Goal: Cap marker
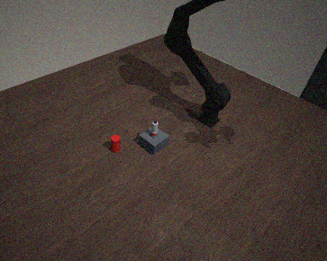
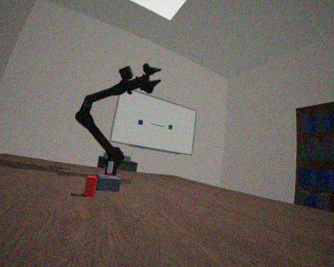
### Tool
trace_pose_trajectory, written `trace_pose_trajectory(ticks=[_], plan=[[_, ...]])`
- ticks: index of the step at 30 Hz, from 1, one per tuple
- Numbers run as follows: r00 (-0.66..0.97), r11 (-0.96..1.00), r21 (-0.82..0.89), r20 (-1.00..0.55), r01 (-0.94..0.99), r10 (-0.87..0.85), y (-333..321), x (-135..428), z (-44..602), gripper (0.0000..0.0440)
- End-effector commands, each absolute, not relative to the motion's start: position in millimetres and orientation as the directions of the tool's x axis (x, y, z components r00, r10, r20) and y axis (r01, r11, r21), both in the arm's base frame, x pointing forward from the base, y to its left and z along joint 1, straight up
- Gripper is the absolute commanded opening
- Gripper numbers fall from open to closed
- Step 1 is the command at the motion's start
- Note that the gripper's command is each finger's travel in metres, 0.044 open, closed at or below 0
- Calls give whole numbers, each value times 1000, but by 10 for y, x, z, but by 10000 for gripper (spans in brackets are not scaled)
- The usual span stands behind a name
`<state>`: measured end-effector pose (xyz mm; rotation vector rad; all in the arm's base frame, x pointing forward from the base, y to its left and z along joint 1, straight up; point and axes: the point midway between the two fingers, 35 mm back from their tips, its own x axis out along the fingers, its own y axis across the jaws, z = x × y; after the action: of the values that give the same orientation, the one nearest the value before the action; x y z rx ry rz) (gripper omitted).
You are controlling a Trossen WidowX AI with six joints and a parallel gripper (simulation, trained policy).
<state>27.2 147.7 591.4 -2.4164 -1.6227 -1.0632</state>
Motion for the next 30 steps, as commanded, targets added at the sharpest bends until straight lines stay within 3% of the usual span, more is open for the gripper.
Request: trace_pose_trajectory(ticks=[1, 7, 30], plan=[[217, -449, 331, 550, 830, 806, 1487, 273, 5899, 375], [215, -437, 378, 503, 816, 837, 1551, 275, 5802, 240], [198, -327, 499, 294, 803, 935, 1735, 269, 5398, 301]])
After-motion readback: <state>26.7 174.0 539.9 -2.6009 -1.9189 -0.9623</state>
